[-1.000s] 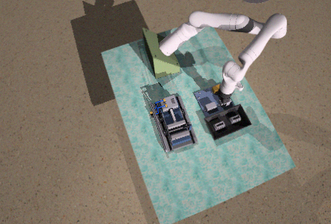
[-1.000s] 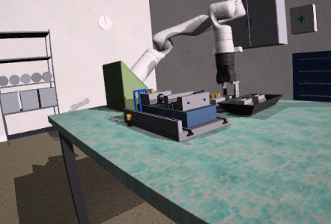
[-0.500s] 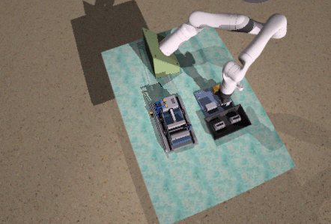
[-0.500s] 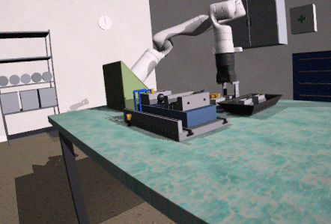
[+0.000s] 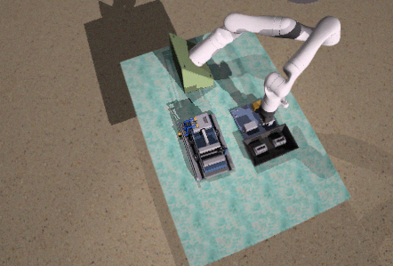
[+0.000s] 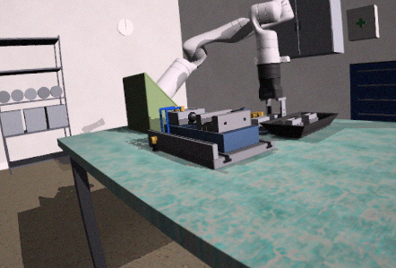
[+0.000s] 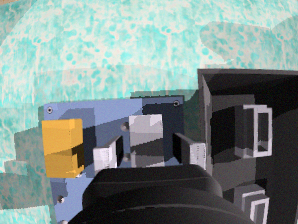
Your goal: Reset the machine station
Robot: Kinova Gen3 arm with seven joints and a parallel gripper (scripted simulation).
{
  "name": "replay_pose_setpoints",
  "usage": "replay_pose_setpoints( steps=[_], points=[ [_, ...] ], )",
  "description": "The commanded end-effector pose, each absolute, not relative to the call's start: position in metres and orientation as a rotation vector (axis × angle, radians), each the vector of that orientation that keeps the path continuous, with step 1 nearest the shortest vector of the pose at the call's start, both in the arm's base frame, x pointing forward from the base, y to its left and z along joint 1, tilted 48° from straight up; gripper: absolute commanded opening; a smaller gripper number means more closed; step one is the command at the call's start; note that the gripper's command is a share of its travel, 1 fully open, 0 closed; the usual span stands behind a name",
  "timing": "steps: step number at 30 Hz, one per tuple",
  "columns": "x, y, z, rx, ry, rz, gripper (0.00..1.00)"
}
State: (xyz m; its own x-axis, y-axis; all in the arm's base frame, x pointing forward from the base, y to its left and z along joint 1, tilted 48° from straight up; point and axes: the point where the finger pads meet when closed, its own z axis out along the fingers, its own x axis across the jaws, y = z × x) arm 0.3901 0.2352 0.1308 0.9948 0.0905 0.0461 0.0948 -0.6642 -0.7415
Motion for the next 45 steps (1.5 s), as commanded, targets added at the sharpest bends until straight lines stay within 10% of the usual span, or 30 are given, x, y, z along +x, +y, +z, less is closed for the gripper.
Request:
replay_pose_setpoints(
  steps=[1,13,14,45],
  points=[
    [0.3898,0.2362,0.1297,-2.300,-0.138,-0.013,1.00],
    [0.3898,0.2362,0.1297,-2.300,-0.138,-0.013,1.00],
    [0.3898,0.2362,0.1297,-2.300,-0.138,-0.013,0.00],
    [0.3898,0.2362,0.1297,-2.300,-0.138,-0.013,0.00]
  ],
)
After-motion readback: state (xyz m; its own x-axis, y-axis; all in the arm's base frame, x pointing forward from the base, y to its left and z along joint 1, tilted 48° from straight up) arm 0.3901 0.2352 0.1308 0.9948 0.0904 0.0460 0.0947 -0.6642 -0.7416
